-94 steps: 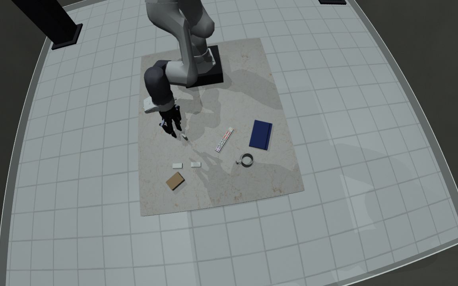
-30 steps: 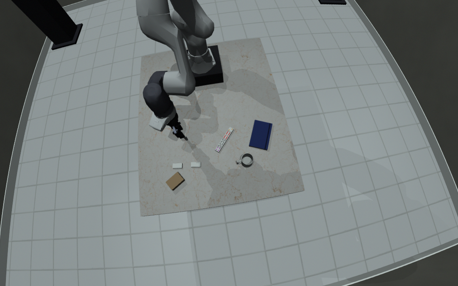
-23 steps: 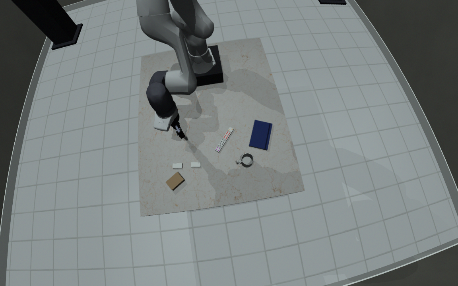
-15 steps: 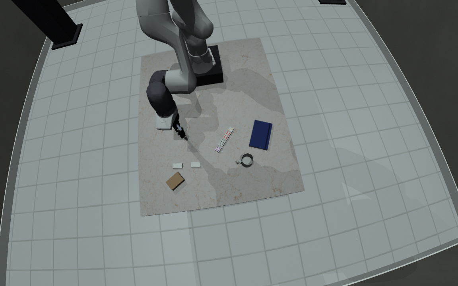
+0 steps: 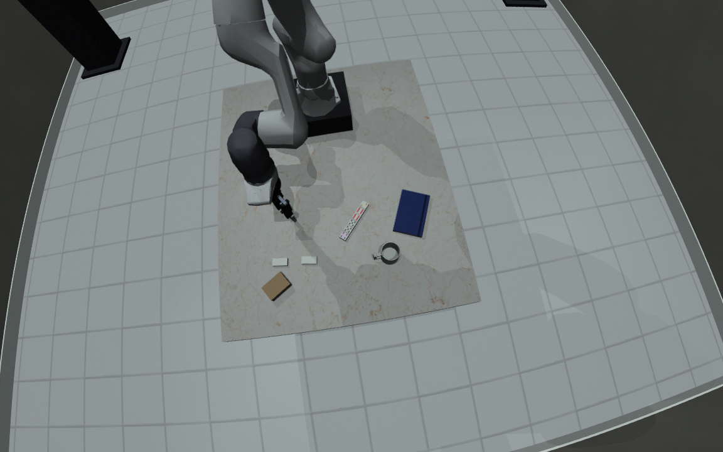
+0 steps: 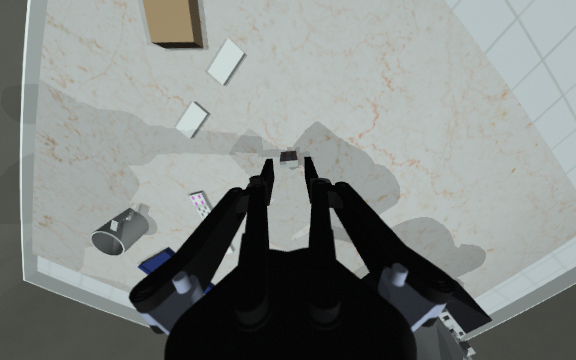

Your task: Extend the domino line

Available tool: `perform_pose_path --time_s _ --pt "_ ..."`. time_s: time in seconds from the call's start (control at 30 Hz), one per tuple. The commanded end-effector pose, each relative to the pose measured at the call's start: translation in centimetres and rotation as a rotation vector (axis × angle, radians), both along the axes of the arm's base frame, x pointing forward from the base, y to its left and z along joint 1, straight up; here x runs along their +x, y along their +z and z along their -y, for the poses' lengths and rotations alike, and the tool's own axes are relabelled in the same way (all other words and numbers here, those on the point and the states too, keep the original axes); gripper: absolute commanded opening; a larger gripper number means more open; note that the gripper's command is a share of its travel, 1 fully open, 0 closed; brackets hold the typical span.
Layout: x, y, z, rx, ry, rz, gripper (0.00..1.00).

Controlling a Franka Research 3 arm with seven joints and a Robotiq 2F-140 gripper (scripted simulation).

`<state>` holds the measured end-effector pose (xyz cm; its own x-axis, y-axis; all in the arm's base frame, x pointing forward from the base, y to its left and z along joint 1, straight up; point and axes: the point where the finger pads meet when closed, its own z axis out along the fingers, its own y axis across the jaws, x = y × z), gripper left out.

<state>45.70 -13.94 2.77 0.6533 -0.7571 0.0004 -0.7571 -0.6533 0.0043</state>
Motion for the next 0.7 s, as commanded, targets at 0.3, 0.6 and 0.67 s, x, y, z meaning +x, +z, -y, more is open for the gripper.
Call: perform_pose_path --time_s 0.3,0.6,0.67 --pt "-0.01 -0.22 -0.13 0.008 0.043 0.002 0.34" --pt "-0.01 -0.75 -0.13 0.008 0.043 0.002 0.34" --pt "-0.01 -0.92 -0.13 0.008 0.043 0.002 0.34"
